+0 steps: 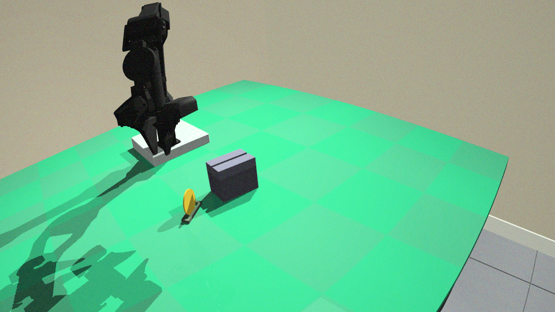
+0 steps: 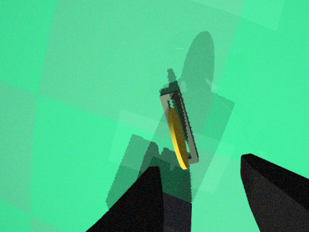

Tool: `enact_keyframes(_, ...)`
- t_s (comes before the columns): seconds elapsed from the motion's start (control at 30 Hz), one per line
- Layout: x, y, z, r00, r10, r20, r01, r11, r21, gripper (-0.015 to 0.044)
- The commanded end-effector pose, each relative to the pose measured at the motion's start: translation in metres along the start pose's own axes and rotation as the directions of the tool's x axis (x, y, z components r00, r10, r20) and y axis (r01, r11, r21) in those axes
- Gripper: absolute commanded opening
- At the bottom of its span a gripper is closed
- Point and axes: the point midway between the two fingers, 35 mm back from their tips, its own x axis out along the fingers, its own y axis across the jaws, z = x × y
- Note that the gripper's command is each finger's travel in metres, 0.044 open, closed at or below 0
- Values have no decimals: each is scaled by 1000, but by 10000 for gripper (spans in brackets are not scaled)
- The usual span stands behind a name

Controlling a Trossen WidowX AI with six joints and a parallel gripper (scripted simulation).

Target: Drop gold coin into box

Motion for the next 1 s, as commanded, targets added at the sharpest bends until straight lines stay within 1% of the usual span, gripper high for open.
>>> enact_keyframes(0.0,29,14,-37,990,-112,-85,95,980,-176,161)
enact_keyframes(0.3,30,21,-31,990,-111,-85,95,980,-177,161)
enact_keyframes(0.37,38,20,-32,990,-111,-85,95,980,-177,161)
enact_keyframes(0.47,63,17,-34,990,-111,-85,95,980,-177,161)
enact_keyframes(0.67,66,16,-34,990,-111,-85,95,980,-177,161)
enact_keyframes(0.77,79,14,-36,990,-111,-85,95,980,-177,161)
enact_keyframes(0.97,81,14,-36,990,-111,-85,95,980,-177,161)
